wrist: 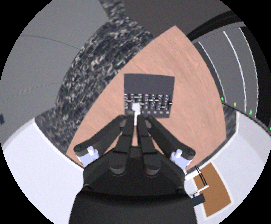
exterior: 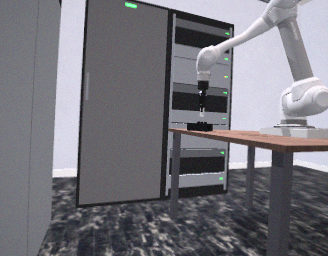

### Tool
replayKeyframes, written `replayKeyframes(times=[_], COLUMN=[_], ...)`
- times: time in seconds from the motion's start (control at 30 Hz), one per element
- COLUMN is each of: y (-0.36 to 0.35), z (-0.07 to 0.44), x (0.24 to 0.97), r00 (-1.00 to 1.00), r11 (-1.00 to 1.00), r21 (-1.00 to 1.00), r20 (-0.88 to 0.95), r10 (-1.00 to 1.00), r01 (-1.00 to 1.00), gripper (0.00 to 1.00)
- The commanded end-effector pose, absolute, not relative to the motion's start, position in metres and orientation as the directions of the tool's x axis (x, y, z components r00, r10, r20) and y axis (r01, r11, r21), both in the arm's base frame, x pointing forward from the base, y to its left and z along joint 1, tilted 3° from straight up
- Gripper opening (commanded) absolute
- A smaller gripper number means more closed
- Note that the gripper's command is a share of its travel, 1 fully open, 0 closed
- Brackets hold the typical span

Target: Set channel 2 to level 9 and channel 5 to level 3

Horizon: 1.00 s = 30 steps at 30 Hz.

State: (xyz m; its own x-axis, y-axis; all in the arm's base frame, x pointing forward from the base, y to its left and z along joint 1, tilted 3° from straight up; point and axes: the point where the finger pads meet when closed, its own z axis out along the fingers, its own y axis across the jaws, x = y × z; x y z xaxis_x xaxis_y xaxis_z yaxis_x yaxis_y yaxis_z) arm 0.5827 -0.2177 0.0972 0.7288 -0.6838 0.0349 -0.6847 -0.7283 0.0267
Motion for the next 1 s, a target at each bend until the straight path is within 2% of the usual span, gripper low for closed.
replayKeyframes(times=[0.0,0.2,0.37,0.5,0.67,0.73,0.77,0.97], y=[-0.219,-0.223,-0.231,-0.240,-0.252,-0.252,-0.255,-0.270], z=[0.097,0.097,0.097,0.097,0.097,0.097,0.097,0.097], x=[0.583,0.582,0.581,0.580,0.577,0.577,0.577,0.574], r00=[0.687,0.563,0.261,0.048,-0.231,-0.231,-0.389,-0.647], r11=[-0.687,-0.563,-0.262,-0.049,0.231,0.231,0.388,0.647], r21=[0.025,0.019,0.004,-0.009,-0.025,-0.025,-0.030,-0.036], r20=[0.037,0.040,0.044,0.038,0.023,0.023,0.016,-0.010], r10=[-0.725,-0.825,-0.964,-0.998,-0.973,-0.973,-0.921,-0.762], r01=[-0.726,-0.826,-0.965,-0.999,-0.973,-0.973,-0.921,-0.762], gripper=[0.10,0.10,0.10,0.10,0.10,0.10,0.10,0.10])
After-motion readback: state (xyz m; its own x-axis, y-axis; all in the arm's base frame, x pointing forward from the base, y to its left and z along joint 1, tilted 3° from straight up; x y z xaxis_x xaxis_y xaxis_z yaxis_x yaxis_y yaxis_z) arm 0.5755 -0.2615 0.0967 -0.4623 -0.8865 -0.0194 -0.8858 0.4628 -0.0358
